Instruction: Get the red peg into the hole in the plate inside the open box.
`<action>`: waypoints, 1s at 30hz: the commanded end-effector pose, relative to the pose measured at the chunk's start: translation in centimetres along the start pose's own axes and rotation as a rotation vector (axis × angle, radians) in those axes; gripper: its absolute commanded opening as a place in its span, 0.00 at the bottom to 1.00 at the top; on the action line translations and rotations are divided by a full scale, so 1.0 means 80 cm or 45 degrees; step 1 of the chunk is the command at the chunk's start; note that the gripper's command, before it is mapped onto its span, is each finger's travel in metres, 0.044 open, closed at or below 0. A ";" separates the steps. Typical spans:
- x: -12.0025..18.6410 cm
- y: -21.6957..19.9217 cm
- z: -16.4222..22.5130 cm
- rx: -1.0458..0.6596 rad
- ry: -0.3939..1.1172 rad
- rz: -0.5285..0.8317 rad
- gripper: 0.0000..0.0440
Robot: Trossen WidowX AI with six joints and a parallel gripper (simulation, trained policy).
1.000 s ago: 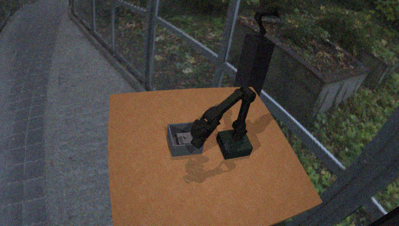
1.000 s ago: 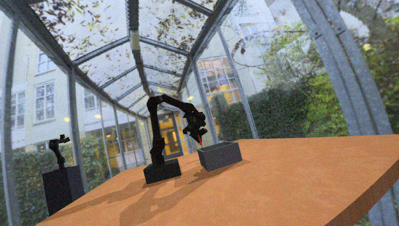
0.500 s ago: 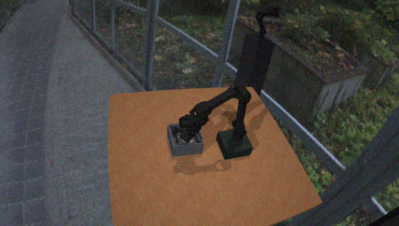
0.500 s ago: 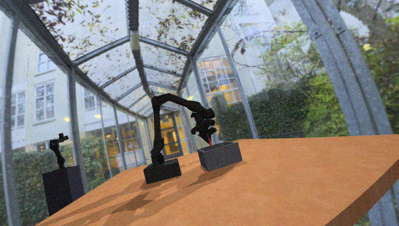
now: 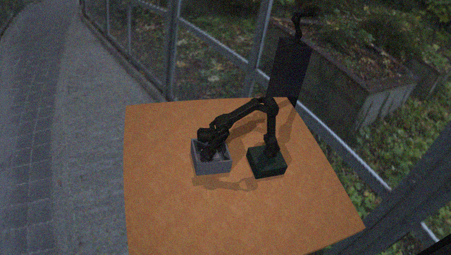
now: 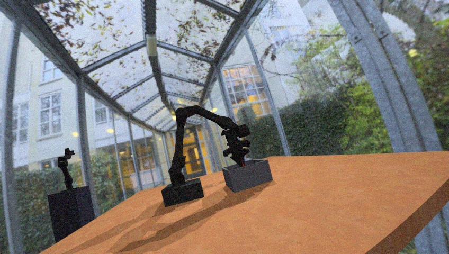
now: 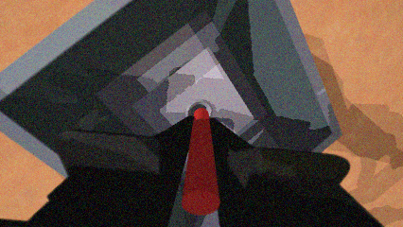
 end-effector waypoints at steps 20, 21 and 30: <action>-0.002 0.024 -0.070 0.096 0.069 -0.181 1.00; 0.001 0.028 -0.075 0.096 0.066 -0.201 1.00; 0.027 0.058 -0.110 0.126 0.011 -0.330 1.00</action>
Point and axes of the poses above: the point midway between the two fingers, 35 mm back from their tips, its own x axis back along the fingers, its own y axis across the jaws, z = x × y, the point moved 3 cm from there along x, back along the fingers, and after that the axes turned 10 degrees about x, right-handed, at the moved point
